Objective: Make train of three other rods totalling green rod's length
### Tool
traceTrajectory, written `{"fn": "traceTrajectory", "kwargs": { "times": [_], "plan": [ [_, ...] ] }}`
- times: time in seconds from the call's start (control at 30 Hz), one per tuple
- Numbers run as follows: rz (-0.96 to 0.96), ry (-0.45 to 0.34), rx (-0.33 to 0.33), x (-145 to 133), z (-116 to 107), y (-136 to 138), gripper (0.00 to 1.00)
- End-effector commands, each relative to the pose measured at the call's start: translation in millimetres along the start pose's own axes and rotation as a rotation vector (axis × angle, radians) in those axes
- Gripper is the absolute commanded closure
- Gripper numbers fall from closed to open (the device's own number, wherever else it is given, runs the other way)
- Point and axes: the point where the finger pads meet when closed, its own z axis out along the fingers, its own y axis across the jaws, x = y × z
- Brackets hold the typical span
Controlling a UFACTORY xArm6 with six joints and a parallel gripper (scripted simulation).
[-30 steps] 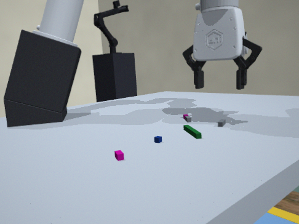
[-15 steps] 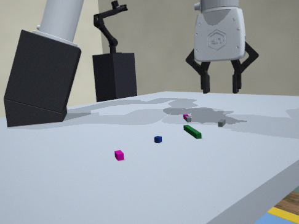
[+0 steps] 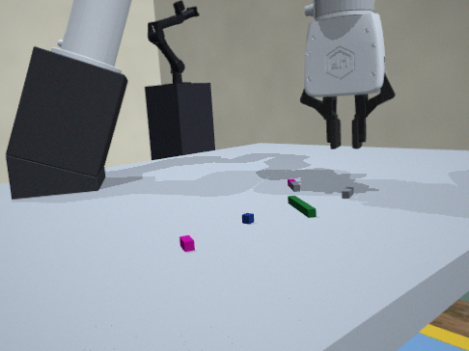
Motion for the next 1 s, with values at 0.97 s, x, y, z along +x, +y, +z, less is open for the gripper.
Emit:
{"fn": "traceTrajectory", "kwargs": {
  "times": [0.97],
  "plan": [
    [-0.001,0.001,-0.004,-0.1,2.7,1.4,0.76]
  ]
}}
